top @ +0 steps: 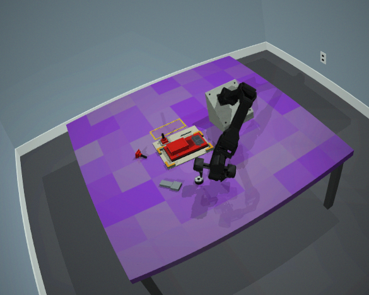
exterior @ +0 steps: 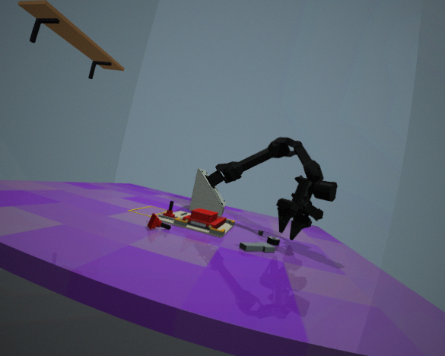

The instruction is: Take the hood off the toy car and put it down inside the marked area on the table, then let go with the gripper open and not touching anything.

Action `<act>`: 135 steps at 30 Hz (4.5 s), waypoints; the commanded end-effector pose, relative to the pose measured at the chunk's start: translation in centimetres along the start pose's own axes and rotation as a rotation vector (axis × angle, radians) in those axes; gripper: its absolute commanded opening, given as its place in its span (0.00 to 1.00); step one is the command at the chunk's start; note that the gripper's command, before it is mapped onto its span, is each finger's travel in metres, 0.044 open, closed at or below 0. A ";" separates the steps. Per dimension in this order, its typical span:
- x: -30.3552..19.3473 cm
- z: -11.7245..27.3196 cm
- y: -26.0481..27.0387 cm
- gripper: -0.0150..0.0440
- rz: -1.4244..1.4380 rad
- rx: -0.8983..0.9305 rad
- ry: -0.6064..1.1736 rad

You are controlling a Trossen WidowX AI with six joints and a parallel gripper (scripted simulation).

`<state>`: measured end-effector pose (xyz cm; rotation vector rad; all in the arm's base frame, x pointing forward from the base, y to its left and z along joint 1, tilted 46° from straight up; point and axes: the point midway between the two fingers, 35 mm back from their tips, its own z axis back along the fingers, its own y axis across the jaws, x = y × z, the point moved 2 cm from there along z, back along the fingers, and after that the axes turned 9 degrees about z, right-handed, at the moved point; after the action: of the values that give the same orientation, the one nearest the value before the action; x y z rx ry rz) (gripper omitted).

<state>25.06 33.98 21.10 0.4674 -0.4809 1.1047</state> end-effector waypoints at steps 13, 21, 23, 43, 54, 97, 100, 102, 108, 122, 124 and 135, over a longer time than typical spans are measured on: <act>-17.5 -0.7 -15.0 1.00 -0.679 0.207 0.166; -24.8 0.8 -18.4 1.00 -0.989 0.303 0.104; -24.8 0.9 -18.5 1.00 -0.992 0.305 0.103; -24.8 -0.3 -18.2 1.00 -0.992 0.304 0.103; -24.7 -1.2 -17.9 1.00 -0.992 0.304 0.103; -24.5 -4.2 -16.9 1.00 -0.992 0.307 0.101; -24.5 -4.4 -16.9 1.00 -0.992 0.307 0.101; -24.5 -4.5 -16.8 1.00 -0.992 0.307 0.101; -24.5 -4.8 -16.7 1.00 -0.992 0.307 0.101; -24.5 -5.4 -16.5 1.00 -0.992 0.307 0.101; -24.5 -5.5 -16.5 1.00 -0.992 0.307 0.101; -24.5 -5.7 -16.4 0.91 -0.988 0.305 0.103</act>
<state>31.86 13.44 0.30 0.7939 0.0469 0.2328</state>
